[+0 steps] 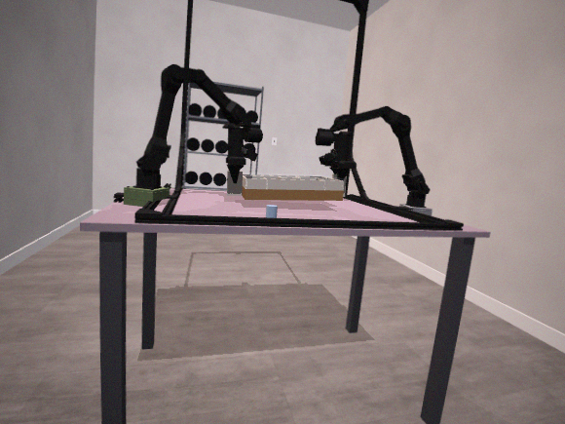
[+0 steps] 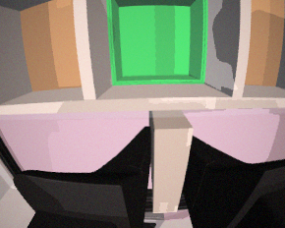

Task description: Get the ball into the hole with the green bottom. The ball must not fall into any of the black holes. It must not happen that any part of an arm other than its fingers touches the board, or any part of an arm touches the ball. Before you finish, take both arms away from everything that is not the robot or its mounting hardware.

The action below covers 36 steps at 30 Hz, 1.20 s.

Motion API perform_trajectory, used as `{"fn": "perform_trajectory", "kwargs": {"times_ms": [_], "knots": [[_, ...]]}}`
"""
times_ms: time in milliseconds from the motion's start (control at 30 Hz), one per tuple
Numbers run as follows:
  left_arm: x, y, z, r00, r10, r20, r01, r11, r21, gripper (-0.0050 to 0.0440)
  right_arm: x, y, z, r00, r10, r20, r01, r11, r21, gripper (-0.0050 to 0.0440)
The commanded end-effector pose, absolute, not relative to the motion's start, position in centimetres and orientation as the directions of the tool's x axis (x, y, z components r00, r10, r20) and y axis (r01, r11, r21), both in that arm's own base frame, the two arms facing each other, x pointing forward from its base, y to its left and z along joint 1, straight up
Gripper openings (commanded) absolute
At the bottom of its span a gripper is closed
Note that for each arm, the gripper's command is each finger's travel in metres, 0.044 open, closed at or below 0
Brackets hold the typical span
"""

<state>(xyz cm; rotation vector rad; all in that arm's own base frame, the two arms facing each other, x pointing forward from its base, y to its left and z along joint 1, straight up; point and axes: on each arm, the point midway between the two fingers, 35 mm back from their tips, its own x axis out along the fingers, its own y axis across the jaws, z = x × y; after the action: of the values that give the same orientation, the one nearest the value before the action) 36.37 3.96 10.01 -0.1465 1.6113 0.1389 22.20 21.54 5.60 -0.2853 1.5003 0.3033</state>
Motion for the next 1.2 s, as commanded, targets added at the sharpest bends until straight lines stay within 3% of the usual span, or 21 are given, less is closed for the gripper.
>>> {"fn": "perform_trajectory", "kwargs": {"times_ms": [0, 667, 1167], "knots": [[36.5, 4.0, 9.9, -0.041, -0.009, -0.999, -0.18, 0.984, -0.001, 0.002, 21.9, 21.4, 5.8, 0.039, 0.017, -0.999, -0.369, 0.929, 0.001, 0.002], [36.1, 3.9, 7.9, 0.051, 0.009, -0.999, -0.18, 0.984, 0.0, 0.002, 22.3, 21.5, 7.8, -0.049, -0.019, -0.999, -0.369, 0.929, 0.0, 0.002], [36.5, 4.0, 10.1, -0.05, -0.016, -0.999, -0.18, 0.984, -0.007, 0.002, 21.9, 21.4, 5.6, 0.046, 0.026, -0.999, -0.369, 0.929, 0.007, 0.002]]}}
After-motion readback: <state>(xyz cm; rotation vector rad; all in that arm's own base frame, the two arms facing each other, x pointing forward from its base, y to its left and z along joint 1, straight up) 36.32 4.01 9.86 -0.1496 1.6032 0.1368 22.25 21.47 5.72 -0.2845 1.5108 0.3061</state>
